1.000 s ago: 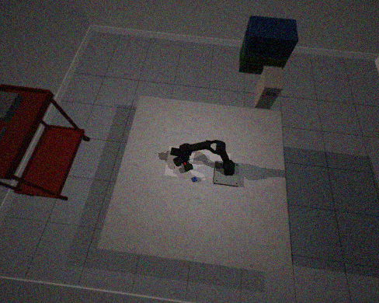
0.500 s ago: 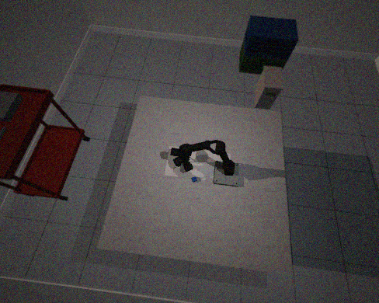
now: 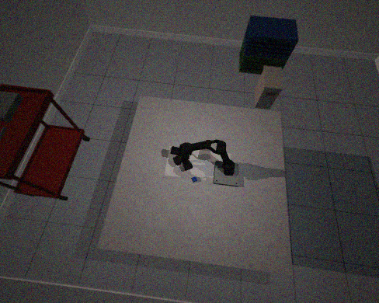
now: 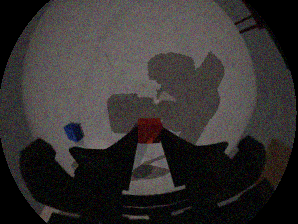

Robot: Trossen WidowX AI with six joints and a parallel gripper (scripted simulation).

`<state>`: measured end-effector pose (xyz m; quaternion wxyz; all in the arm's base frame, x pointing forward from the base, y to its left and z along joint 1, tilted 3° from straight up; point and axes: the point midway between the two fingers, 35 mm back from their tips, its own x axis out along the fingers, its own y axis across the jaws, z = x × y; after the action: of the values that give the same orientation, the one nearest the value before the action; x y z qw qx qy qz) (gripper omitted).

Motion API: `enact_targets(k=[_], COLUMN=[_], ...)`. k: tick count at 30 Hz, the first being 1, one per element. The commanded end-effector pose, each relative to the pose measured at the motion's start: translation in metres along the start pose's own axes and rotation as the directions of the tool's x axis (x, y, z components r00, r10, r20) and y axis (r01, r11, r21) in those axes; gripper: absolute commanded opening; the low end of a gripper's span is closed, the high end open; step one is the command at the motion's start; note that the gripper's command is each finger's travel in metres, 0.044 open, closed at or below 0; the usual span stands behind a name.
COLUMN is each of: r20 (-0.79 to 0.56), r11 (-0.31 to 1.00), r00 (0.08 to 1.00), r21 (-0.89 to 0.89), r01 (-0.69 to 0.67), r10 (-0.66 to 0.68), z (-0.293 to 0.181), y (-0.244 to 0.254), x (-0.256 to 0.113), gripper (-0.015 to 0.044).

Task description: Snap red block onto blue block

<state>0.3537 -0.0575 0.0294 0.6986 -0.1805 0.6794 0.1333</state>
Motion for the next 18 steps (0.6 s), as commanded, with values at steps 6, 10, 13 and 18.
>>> enact_targets(k=[6,10,13,18], r20=[0.000,-0.003,-0.005,-0.010], r11=[1.000,1.000,1.000,1.000], r00=[1.000,1.000,1.000,1.000], r21=[0.002,-0.003,-0.004,-0.009], r01=[0.001,-0.006,-0.012,-0.022], r10=[-0.001,0.006,0.012,0.022], z=[0.007,0.009,0.010,0.010], y=[0.000,0.003,0.005,0.010], x=[-0.035,-0.053,-0.067,-0.091], gripper=[0.0000,0.0000,0.0000,0.0000])
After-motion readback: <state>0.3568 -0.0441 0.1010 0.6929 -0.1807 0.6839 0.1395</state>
